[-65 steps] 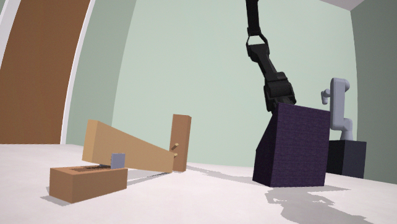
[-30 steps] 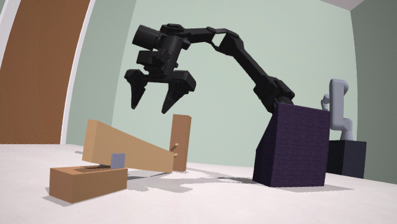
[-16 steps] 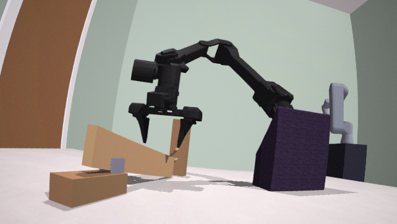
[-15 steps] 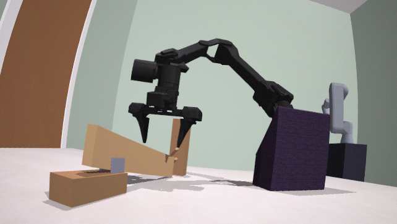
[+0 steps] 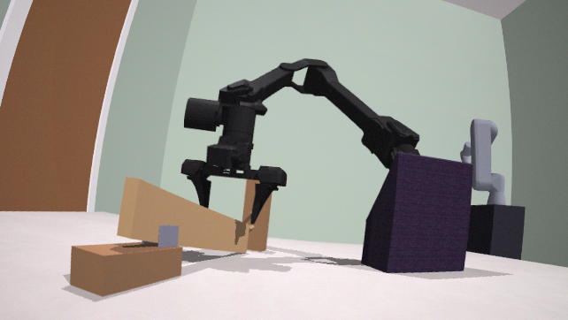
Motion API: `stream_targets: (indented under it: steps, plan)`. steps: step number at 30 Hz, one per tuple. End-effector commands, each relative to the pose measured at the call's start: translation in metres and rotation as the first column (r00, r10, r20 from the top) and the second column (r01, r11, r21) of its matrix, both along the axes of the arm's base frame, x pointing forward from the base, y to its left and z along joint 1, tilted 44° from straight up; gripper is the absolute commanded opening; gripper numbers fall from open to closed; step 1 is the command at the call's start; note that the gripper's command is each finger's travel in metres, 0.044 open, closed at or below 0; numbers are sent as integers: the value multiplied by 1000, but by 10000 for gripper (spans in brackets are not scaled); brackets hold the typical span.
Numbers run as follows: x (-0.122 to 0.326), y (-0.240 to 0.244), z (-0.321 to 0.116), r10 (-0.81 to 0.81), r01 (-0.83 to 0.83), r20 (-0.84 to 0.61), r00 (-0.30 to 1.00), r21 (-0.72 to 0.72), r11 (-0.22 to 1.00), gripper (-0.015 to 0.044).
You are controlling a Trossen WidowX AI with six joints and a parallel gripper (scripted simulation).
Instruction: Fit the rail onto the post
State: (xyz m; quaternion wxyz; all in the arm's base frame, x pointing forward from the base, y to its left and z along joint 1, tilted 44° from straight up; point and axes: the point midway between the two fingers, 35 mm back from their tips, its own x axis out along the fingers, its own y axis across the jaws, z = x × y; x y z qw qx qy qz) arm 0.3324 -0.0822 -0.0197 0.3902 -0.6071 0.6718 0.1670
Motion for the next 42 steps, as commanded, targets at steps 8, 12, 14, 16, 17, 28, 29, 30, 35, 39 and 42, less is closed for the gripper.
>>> stream_targets:
  steps: [8,12,14,16,17,28,29,30,35,39,42]
  plan:
    - [-2,-13,-13,3,-3,-7,1000,-5,1000,440]
    - [-2,-18,-18,3,-3,-7,1000,-6,1000,440]
    - [-2,-20,-20,3,-3,-7,1000,-6,1000,440]
    - [-2,-22,-22,3,-3,-7,1000,-6,1000,440]
    - [-2,-23,-23,3,-3,-7,1000,-7,1000,440]
    - [-3,-33,-32,3,-3,-8,1000,-9,1000,414]
    - [-3,-33,-32,3,-3,-8,1000,-9,1000,387]
    - [-3,-33,-32,3,-3,-8,1000,-9,1000,361]
    - [-3,-33,-32,3,-3,-8,1000,-9,1000,230]
    - [-3,-33,-32,3,-3,-8,1000,-9,1000,125]
    - [-3,-33,-32,3,-3,-8,1000,-9,1000,66]
